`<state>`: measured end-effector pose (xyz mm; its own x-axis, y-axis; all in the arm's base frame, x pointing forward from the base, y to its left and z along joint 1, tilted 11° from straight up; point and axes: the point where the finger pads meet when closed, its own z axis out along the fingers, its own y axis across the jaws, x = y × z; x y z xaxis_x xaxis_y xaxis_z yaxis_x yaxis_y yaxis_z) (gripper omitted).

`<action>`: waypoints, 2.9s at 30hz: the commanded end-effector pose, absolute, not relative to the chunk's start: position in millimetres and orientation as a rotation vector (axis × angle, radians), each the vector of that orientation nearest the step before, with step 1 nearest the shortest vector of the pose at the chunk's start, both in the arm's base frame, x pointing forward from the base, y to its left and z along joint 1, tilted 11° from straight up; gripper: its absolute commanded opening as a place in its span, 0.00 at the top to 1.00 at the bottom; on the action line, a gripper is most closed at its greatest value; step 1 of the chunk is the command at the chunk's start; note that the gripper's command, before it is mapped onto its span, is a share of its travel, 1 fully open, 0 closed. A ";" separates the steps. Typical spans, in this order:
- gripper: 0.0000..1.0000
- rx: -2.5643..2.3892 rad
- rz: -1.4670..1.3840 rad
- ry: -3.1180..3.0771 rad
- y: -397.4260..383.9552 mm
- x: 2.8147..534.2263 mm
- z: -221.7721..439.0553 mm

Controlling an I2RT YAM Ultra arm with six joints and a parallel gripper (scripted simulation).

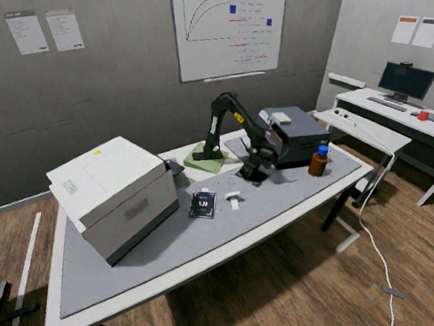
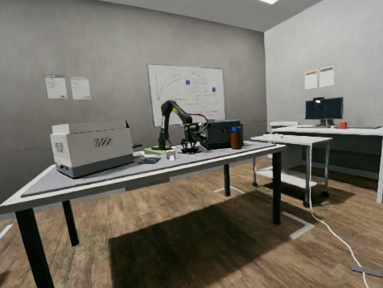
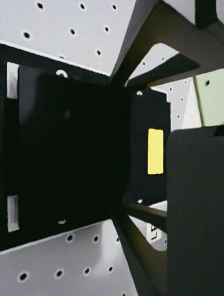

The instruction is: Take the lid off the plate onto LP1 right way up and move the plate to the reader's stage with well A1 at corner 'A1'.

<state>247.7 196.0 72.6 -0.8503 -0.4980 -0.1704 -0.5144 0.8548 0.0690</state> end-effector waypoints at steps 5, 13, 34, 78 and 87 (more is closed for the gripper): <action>0.15 -0.778 0.178 2.863 196.0 249.5 77.5; 0.15 -0.751 0.179 2.860 191.5 249.2 76.8; 0.15 -0.754 0.178 2.860 193.5 250.9 70.7; 0.00 -0.752 0.186 2.843 195.7 254.8 84.3; 0.00 -0.760 0.187 2.841 194.5 252.9 93.4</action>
<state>240.6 189.7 65.7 -0.8557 -0.4959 -0.1478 -0.5089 0.8582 0.0671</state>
